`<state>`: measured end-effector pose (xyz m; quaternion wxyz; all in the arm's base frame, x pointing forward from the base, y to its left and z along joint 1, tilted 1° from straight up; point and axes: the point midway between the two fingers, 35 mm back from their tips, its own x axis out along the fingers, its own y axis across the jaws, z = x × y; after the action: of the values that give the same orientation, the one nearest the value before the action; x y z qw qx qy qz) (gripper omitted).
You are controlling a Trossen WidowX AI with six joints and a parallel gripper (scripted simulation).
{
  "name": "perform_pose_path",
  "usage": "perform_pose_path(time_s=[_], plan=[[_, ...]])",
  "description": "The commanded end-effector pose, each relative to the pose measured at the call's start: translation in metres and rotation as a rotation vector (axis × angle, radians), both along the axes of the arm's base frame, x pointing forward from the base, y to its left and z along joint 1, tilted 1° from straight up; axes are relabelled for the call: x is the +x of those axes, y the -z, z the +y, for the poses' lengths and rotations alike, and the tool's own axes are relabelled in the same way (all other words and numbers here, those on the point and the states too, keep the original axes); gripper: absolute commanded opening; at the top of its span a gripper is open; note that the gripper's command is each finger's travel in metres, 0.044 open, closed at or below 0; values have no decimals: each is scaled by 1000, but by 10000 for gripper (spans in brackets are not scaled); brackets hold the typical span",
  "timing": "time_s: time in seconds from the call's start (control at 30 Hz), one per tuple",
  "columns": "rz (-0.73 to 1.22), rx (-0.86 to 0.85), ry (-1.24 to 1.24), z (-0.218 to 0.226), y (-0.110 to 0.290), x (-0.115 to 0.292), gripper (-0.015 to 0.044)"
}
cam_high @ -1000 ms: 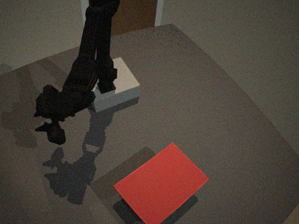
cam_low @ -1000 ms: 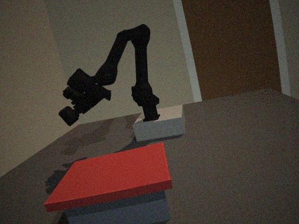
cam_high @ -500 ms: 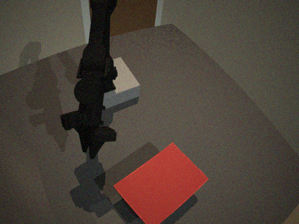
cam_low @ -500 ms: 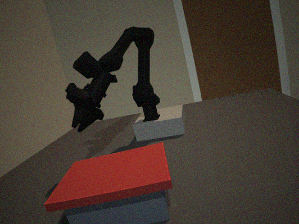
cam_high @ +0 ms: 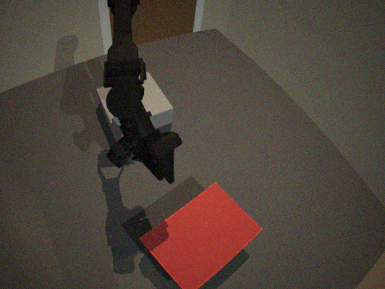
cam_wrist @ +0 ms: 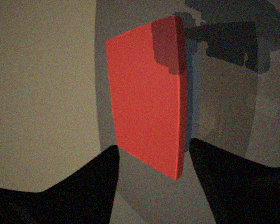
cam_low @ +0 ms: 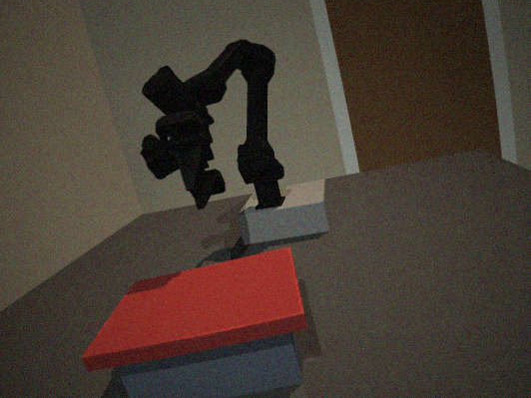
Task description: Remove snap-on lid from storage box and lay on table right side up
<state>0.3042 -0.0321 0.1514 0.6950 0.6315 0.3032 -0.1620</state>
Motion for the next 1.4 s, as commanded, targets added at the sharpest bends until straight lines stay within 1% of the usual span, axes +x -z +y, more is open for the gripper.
perform_pose_path(time_s=[0.0,0.07,0.17,0.23,0.47,1.37], plan=[[-3,17,-8,3,-2,0,235],[-3,17,-8,3,8,2,235],[-3,18,-8,3,48,3,235],[-3,18,-8,3,58,2,235],[-3,17,-8,4,60,5,235],[-5,17,-10,11,85,39,235]])
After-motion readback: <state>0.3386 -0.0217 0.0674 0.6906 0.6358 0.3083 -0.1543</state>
